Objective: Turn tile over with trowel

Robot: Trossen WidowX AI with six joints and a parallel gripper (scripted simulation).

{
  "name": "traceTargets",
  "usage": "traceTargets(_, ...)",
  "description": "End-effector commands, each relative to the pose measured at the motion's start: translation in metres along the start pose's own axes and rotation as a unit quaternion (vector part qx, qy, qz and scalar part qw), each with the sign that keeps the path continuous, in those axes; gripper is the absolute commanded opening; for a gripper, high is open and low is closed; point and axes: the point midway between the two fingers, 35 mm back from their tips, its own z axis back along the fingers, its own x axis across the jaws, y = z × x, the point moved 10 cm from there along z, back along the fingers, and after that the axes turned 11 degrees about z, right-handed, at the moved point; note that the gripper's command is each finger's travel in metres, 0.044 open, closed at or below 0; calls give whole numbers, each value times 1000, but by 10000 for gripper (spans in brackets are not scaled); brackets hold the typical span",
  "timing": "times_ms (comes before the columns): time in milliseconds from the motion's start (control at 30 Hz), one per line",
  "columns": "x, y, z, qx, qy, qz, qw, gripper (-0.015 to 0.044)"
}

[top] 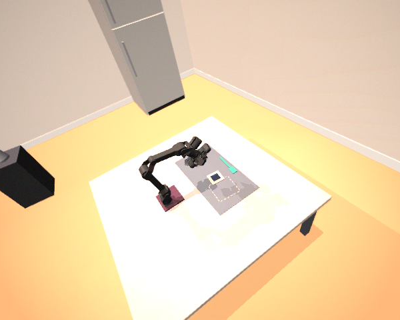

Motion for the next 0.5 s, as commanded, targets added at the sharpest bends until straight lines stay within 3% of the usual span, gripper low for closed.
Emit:
traceTargets(0,7,25,-12,21,40,19,999,100)
traceTargets(467,0,162,-60,62,229,113,965,100)
